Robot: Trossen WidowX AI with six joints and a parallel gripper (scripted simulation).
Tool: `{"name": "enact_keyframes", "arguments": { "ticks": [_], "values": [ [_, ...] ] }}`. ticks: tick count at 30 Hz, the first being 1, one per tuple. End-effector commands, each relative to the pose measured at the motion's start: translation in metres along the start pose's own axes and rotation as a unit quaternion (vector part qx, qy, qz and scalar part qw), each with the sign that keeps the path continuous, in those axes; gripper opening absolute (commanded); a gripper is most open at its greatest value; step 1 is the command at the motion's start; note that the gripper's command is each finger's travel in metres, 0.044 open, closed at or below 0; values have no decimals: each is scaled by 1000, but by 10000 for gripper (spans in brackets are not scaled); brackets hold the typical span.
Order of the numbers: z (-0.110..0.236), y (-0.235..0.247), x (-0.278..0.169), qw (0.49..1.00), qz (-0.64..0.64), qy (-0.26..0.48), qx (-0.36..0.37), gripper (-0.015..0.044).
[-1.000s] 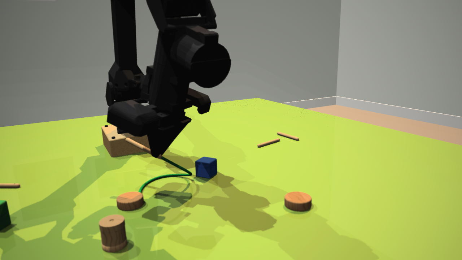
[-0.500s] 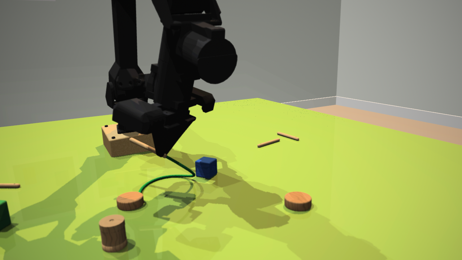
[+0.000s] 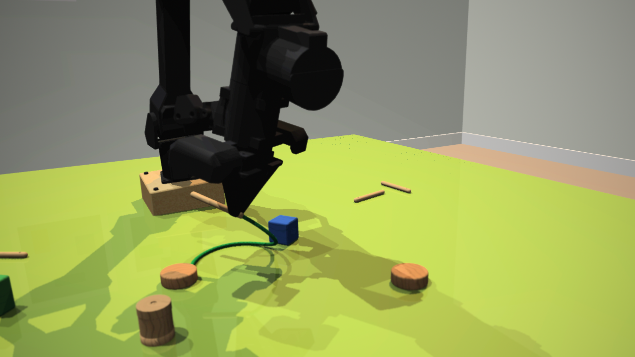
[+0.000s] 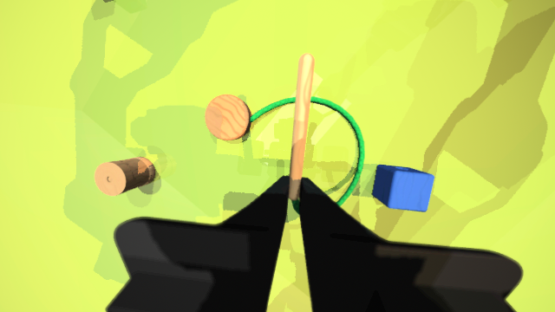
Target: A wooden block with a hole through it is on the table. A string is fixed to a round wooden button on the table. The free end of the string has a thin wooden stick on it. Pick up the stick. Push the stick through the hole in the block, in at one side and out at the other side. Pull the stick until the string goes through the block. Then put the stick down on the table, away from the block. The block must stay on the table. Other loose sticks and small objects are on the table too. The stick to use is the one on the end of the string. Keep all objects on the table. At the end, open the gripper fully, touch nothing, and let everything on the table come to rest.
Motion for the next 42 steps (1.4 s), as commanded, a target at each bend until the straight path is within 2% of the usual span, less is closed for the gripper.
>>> {"name": "enact_keyframes", "arguments": {
  "ticks": [1,42],
  "values": [
    [-1,-1,-6,1000,-1,3,-3,0],
    [12,-13,-47,999,-6,45,-3,0]
  ]
}}
Point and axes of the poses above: the point midway between the two fingers, 35 mm back from their tips, its own z axis back along the fingers, its own y axis across the jaws, x = y × z, the point moved 9 cm from there along z, back along the fingers, and after that the axes turned 7 degrees about -z, right-handed, at the moved point
